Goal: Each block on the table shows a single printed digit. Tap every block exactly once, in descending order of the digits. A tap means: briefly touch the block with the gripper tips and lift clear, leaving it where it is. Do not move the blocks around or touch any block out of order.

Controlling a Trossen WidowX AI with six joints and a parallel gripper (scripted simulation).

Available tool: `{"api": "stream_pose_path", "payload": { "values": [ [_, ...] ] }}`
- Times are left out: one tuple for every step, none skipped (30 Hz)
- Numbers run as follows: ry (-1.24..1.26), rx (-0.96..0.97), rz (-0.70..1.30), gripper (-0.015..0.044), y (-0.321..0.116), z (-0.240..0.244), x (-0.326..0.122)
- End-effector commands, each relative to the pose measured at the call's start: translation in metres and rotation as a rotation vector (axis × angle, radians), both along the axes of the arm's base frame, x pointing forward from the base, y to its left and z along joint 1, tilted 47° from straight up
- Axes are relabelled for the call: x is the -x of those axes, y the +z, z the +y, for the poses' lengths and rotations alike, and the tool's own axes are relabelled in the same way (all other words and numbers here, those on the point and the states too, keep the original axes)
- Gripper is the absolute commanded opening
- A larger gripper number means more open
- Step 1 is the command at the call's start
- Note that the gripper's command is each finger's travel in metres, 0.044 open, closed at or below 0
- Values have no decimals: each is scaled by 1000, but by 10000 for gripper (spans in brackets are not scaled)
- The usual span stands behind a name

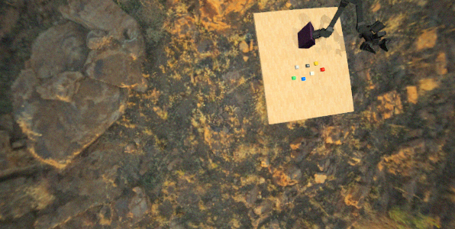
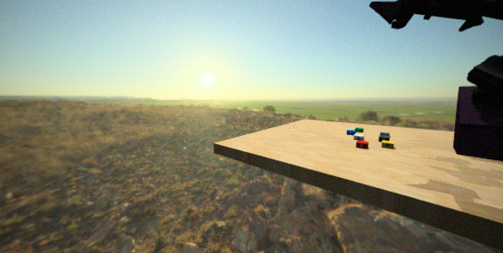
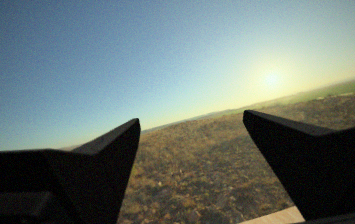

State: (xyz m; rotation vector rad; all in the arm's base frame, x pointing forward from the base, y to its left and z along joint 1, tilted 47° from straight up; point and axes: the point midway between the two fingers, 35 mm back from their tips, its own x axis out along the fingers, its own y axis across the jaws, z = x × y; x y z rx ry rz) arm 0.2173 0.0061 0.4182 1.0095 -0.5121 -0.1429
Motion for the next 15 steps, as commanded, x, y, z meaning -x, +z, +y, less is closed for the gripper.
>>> {"api": "stream_pose_path", "payload": {
  "values": [
    [-2, 17, 11, 400, -1, 1, -3],
    [-9, 68, 45, 400, -5, 5, -11],
    [-18, 151, 104, 400, -12, 10, -24],
    [-26, 248, 177, 400, -22, 15, -40],
    [-30, 341, 253, 400, -34, 19, -56],
    [-29, 430, 331, 400, -48, 21, -72],
    [-26, 499, 397, 400, -60, 22, -84],
    [-20, 556, 455, 400, -71, 22, -95],
    [-9, 616, 519, 400, -85, 21, -105],
    [5, 676, 586, 400, -99, 19, -116],
    [25, 734, 655, 400, -115, 17, -126],
    [49, 787, 723, 400, -131, 14, -134],
    [76, 836, 790, 400, -148, 11, -142],
    [107, 880, 856, 400, -165, 7, -148],
    [141, 919, 919, 400, -181, 3, -153]
  ]
}}
